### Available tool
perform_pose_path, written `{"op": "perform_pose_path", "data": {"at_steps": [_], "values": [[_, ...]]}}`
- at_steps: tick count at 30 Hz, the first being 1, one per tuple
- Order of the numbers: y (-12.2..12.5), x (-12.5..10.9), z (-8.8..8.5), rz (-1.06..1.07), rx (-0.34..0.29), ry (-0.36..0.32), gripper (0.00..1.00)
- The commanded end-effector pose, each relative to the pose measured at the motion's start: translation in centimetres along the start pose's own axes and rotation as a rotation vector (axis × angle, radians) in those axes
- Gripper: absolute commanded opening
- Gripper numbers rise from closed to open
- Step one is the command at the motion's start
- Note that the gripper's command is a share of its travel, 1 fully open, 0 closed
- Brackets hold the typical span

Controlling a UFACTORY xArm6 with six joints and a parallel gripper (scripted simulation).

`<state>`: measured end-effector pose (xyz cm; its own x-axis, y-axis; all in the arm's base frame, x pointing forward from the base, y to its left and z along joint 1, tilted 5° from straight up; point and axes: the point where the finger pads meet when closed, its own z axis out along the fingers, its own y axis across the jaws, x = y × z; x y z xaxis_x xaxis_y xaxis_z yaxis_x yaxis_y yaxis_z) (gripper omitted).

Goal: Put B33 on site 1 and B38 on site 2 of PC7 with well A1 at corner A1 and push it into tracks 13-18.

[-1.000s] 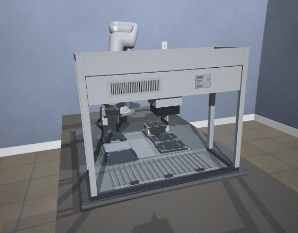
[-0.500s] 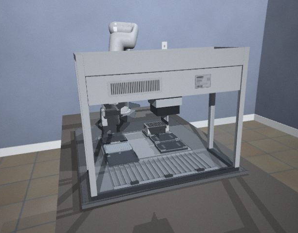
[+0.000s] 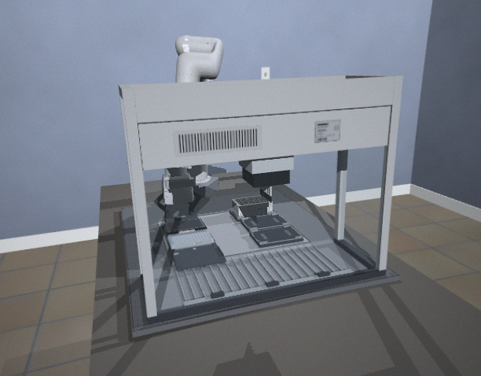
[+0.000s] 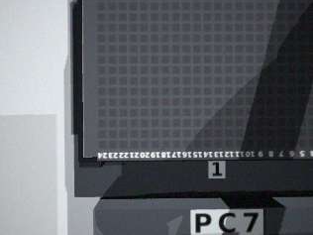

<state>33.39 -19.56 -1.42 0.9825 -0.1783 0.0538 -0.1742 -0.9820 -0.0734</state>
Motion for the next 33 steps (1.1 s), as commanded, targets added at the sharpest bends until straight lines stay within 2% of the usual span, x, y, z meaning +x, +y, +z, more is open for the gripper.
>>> {"op": "perform_pose_path", "data": {"at_steps": [1, 33], "values": [[0.1, 0.6, -0.1, 0.000, -0.002, 0.004, 0.82], [0.1, 3.4, -0.1, 0.000, -0.002, 0.004, 0.82]]}}
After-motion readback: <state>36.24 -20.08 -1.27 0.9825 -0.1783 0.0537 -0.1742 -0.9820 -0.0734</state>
